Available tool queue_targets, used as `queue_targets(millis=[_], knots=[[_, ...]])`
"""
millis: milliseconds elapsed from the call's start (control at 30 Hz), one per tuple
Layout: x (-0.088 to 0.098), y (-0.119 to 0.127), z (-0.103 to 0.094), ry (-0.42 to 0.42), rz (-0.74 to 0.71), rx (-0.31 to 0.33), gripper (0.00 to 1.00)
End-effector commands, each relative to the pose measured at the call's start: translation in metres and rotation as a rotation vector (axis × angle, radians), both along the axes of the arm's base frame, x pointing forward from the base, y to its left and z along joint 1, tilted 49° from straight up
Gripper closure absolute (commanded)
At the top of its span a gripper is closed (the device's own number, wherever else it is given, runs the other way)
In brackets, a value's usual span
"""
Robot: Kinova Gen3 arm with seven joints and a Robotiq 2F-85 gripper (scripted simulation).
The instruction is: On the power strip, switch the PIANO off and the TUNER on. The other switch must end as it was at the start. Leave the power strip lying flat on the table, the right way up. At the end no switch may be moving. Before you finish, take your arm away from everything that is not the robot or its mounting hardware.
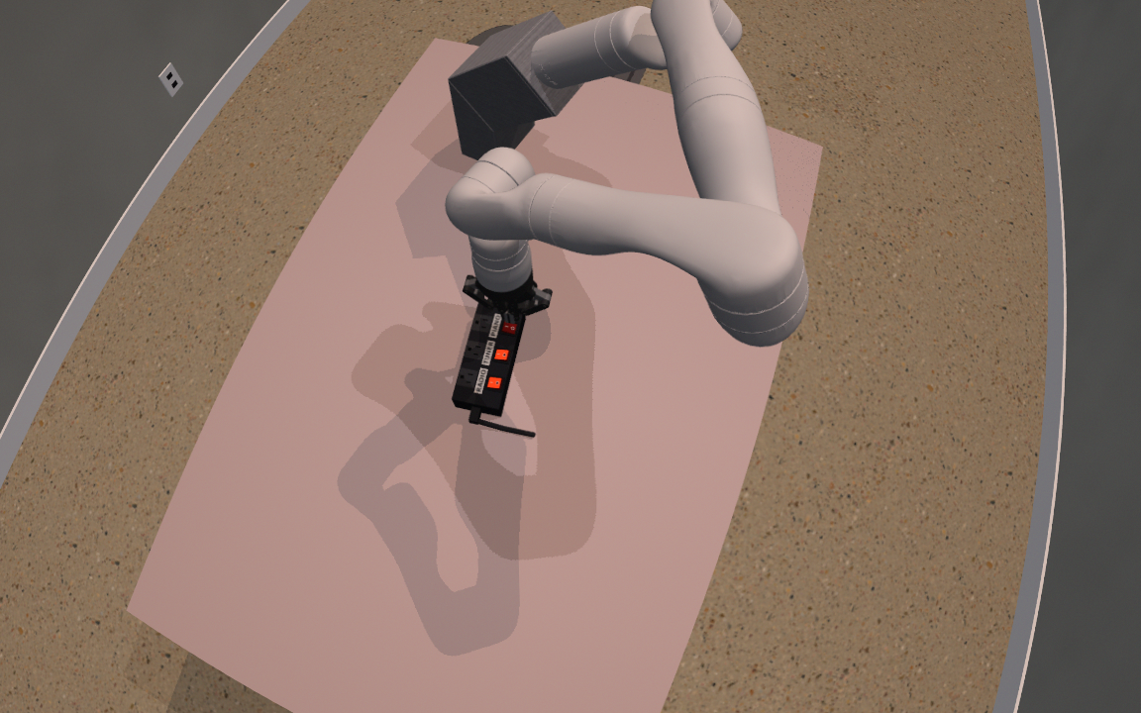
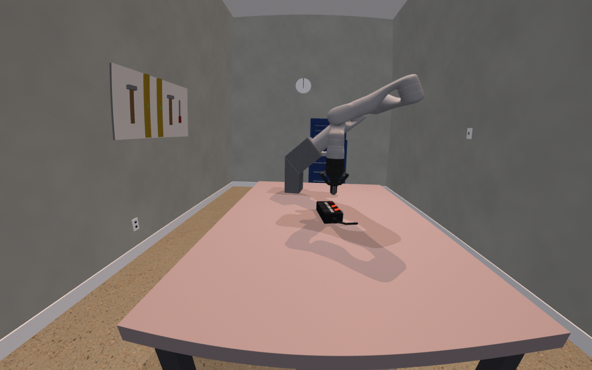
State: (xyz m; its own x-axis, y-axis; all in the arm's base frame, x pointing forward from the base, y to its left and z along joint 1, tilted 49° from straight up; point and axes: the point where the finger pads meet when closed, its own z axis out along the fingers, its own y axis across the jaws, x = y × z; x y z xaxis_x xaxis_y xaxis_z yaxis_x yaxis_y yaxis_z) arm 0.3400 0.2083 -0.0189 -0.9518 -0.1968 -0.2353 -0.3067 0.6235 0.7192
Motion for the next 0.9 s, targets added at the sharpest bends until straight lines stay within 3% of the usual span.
queue_targets(millis=[0, 400, 433, 667, 867], knots=[[0.001, -0.001, 0.001, -0.002, -0.001, 0.0, 1.0], [0.001, -0.001, 0.001, -0.002, -0.001, 0.0, 1.0], [0.001, -0.001, 0.001, -0.002, -0.001, 0.0, 0.0], [0.001, -0.005, 0.004, -0.002, -0.001, 0.0, 0.0], [0.001, -0.025, 0.021, -0.002, -0.001, 0.0, 0.0]])
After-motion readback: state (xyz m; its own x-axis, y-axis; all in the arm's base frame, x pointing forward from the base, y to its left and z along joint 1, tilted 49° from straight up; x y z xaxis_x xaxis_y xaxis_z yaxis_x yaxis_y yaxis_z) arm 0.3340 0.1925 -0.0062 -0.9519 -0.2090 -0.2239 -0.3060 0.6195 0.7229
